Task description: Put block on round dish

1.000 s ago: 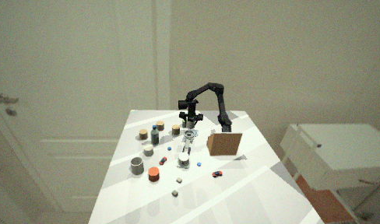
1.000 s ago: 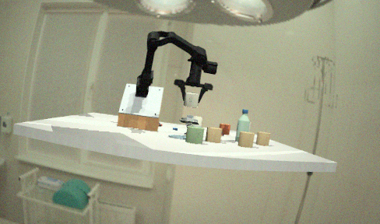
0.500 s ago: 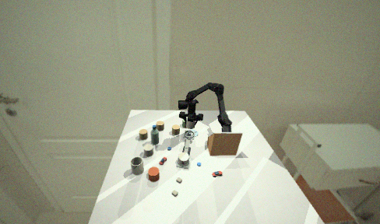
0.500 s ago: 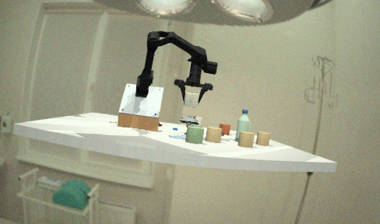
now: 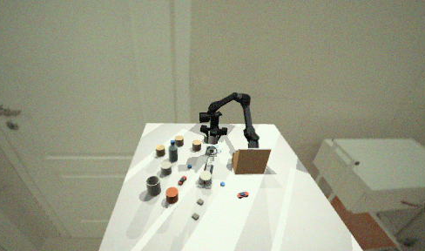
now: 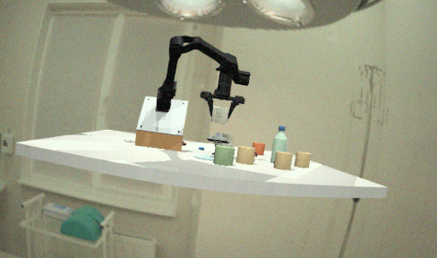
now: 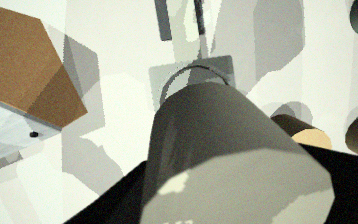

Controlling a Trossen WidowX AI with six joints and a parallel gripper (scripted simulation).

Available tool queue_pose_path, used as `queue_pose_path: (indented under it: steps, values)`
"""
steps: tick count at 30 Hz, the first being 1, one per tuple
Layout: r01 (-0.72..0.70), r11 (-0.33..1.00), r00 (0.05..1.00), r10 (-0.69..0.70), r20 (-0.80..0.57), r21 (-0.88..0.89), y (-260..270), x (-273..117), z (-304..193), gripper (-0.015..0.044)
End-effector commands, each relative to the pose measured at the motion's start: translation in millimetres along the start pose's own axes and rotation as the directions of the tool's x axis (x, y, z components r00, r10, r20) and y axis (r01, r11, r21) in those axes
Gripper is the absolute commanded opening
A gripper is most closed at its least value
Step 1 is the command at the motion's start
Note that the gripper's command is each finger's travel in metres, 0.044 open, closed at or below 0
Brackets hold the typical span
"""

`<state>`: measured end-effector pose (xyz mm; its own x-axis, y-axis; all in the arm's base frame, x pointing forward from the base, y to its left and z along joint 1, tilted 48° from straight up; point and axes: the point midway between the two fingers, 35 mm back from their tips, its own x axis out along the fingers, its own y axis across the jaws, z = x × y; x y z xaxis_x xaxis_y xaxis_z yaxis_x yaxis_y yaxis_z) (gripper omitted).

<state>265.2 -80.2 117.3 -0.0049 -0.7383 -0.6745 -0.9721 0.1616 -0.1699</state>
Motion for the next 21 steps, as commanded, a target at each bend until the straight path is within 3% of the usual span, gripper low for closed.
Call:
queue_pose_path:
  steps: [1,15,21]
  values:
    - [0.002,1.0,1.0,-0.002,0.002,-0.006,0,0,1,0.0]
    - [0.001,1.0,1.0,-0.001,0.003,-0.005,0,0,0,0.0]
    - [-0.025,1.0,0.999,0.024,0.042,0.001,6,18,-23,0.0]
